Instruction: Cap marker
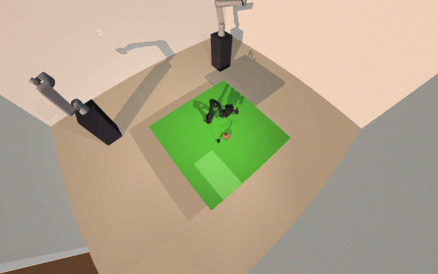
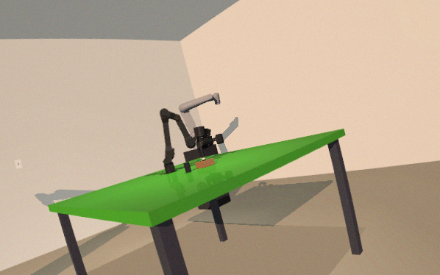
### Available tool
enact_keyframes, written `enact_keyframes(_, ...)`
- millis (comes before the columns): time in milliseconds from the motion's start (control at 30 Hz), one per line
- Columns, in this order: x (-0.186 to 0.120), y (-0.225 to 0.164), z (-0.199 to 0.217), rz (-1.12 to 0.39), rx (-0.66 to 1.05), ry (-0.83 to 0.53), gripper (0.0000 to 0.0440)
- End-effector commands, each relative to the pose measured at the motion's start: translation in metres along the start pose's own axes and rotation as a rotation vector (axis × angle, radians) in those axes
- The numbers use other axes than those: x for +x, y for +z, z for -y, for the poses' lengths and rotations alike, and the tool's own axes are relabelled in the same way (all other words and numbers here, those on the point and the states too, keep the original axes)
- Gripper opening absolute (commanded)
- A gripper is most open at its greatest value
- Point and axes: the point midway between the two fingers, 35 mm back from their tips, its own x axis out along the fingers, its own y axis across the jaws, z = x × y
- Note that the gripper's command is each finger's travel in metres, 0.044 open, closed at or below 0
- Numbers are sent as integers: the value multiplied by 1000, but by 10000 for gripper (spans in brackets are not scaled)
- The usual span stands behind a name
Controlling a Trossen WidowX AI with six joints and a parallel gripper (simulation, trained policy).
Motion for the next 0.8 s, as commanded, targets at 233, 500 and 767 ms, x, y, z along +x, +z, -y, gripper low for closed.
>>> enact_keyframes(233, -7, -6, 20, -51, 30, -39, 223)
enact_keyframes(500, -15, -8, 40, -100, 65, -71, 245)
enact_keyframes(767, -26, -3, 64, -141, 100, -113, 276)
